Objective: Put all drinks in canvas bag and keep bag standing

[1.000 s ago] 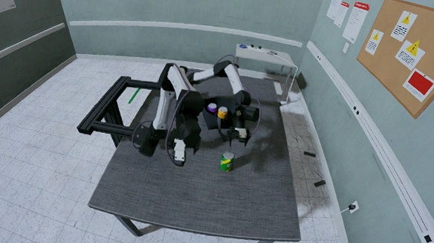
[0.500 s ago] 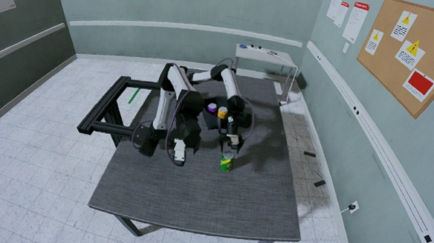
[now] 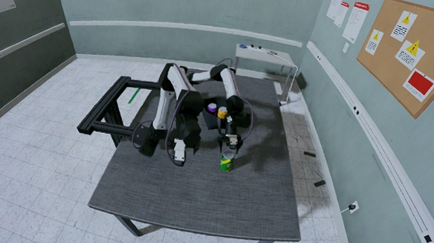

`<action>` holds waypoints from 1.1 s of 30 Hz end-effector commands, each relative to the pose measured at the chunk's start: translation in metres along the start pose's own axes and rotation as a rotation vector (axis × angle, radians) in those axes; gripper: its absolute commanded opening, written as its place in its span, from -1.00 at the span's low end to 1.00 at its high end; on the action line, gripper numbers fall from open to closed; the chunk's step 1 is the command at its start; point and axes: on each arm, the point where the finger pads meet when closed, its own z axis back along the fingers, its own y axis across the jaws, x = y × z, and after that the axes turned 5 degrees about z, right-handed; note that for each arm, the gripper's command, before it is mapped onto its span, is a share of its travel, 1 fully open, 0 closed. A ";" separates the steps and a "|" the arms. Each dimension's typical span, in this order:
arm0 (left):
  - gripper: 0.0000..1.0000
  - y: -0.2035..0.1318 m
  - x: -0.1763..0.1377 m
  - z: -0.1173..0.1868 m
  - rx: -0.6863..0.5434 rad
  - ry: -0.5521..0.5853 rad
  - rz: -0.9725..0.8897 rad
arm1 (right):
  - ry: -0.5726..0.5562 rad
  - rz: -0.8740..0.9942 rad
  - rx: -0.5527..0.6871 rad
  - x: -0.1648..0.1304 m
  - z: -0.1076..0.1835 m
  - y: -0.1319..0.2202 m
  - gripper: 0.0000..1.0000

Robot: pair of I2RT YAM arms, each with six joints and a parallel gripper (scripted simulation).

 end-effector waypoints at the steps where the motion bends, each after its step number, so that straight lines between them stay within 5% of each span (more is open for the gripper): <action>1: 0.68 0.004 -0.012 -0.018 -0.001 0.002 -0.001 | -0.003 0.012 0.012 -0.003 0.004 0.002 0.73; 11: 0.68 0.001 -0.009 -0.019 -0.001 -0.012 -0.008 | -0.003 0.012 0.012 -0.003 0.004 0.002 0.73; 13: 0.68 0.025 -0.003 -0.002 0.040 -0.058 0.014 | -0.003 0.012 0.012 -0.003 0.004 0.002 0.73; 17: 0.68 0.004 -0.020 -0.034 0.005 -0.016 -0.003 | -0.003 0.012 0.012 -0.003 0.004 0.002 0.73; 33: 0.68 0.008 -0.042 -0.053 0.004 0.000 0.006 | -0.003 0.012 0.012 -0.003 0.004 0.002 0.73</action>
